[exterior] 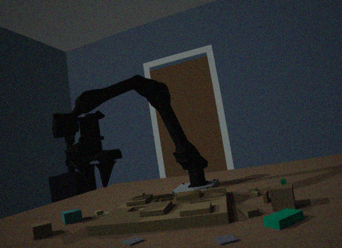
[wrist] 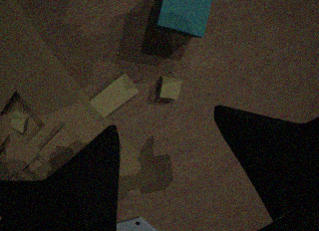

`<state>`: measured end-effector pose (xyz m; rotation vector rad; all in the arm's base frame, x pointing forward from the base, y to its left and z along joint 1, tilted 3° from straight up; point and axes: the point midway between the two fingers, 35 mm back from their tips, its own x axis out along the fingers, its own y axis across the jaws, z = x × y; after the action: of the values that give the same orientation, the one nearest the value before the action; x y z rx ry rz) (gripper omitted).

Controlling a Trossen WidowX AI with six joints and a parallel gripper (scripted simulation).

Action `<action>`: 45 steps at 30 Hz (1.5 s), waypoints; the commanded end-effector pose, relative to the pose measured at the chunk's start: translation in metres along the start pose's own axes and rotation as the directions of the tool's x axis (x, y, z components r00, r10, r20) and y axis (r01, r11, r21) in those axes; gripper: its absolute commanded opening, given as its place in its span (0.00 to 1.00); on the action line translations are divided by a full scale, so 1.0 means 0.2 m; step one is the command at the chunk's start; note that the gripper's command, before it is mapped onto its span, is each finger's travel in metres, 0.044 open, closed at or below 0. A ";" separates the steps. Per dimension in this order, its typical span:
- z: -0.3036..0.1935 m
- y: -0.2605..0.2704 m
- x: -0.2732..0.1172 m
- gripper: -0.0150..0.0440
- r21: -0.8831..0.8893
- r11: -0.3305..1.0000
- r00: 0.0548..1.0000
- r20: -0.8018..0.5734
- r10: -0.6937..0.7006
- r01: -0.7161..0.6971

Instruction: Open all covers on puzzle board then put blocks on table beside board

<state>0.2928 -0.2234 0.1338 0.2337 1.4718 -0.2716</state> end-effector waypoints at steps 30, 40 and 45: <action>-0.01 0.83 -0.02 0.25 -0.629 -0.777 1.000 0.006 0.016 0.016; -0.02 0.83 0.04 0.25 -0.629 -0.777 1.000 0.005 0.016 0.016; -0.02 0.83 0.15 0.25 -0.629 -0.777 1.000 0.005 0.016 0.016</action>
<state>0.3452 -0.0647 0.1156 -1.6878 0.8598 1.5087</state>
